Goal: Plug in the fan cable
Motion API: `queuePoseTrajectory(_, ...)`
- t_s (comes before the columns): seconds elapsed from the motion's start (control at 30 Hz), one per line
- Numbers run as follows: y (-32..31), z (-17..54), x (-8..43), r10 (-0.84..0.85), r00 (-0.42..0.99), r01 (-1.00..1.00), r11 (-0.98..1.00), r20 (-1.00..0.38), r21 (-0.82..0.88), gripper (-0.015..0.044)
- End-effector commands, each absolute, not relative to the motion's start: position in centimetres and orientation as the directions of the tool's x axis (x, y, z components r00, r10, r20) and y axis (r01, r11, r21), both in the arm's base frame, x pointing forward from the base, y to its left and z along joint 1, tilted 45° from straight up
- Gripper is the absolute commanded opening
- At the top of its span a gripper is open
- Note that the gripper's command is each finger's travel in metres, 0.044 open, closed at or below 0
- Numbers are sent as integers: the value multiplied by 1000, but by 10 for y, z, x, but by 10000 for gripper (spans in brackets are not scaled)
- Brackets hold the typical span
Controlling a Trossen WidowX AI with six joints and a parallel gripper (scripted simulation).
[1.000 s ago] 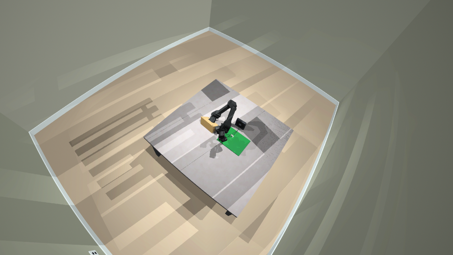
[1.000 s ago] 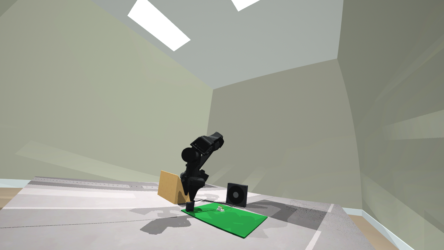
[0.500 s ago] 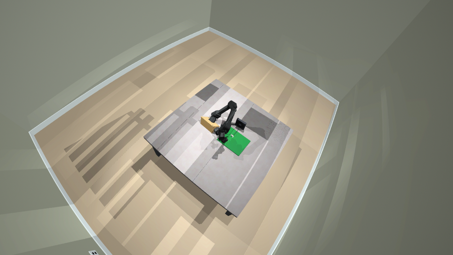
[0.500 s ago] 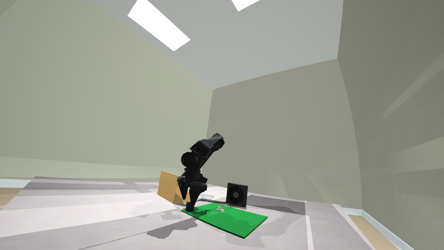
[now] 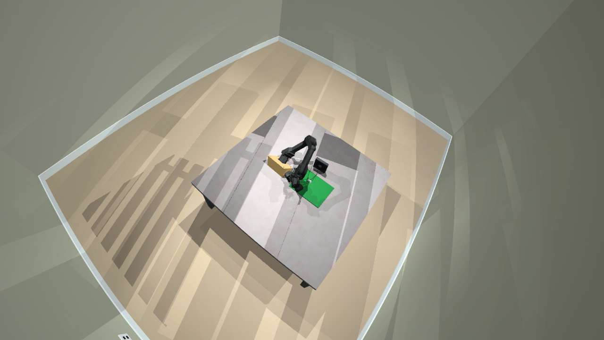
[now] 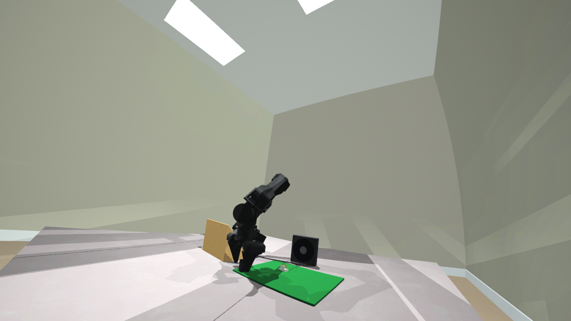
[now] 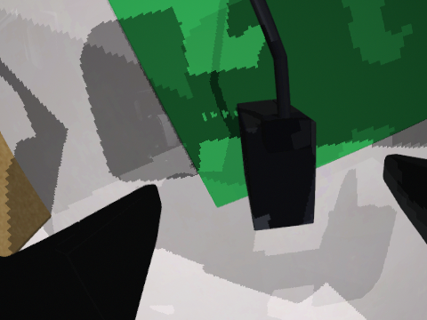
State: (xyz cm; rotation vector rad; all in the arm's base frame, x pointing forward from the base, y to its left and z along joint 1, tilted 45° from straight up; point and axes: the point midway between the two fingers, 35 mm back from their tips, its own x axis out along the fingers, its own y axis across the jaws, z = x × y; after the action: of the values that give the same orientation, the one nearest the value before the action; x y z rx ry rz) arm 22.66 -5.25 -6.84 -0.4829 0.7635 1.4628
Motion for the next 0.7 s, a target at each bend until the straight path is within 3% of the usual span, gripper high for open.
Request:
queuePoseTrajectory(0.0, -48, -72, 225, 702, -56, -984, 83, -710, 160, 440)
queuePoseTrajectory(0.07, -48, -72, 225, 702, -56, -984, 83, -710, 160, 440)
queuePoseTrajectory(0.6, -50, -70, 226, 699, -59, -984, 77, -713, 157, 20)
queuePoseTrajectory(0.67, -50, -70, 226, 699, -59, -984, 77, -713, 157, 0)
